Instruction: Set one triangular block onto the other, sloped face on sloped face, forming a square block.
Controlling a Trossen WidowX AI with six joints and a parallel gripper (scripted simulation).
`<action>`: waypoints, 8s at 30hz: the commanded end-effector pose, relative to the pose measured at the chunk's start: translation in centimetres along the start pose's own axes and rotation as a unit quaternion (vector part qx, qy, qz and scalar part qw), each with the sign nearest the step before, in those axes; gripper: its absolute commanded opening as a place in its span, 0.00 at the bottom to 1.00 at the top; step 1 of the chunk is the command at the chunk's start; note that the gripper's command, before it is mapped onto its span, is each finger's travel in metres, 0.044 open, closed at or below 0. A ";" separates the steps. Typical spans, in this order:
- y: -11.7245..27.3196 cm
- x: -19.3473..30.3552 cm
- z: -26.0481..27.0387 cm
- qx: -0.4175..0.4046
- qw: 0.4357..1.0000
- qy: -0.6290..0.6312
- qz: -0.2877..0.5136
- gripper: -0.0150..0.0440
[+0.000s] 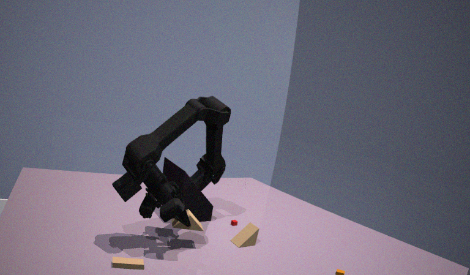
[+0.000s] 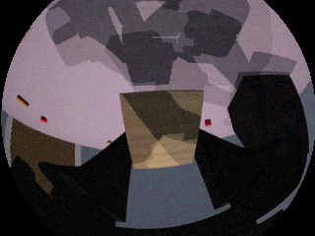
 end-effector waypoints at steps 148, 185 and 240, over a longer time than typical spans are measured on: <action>-4.2 22.0 -2.7 0.361 -0.128 0.924 0.003 0.25; -14.9 19.2 -3.5 0.357 -0.129 0.925 0.004 0.25; -16.5 18.6 -3.6 0.355 -0.127 0.926 0.000 0.25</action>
Point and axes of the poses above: the point midway between the two fingers, 35 mm back from their tips, its own y axis back along the fingers, its own z axis across the jaws, x = y × z, the point moved 9 cm from there along y, back along the fingers, and after that the axes turned 8 degrees about -y, right-handed, at the moved point
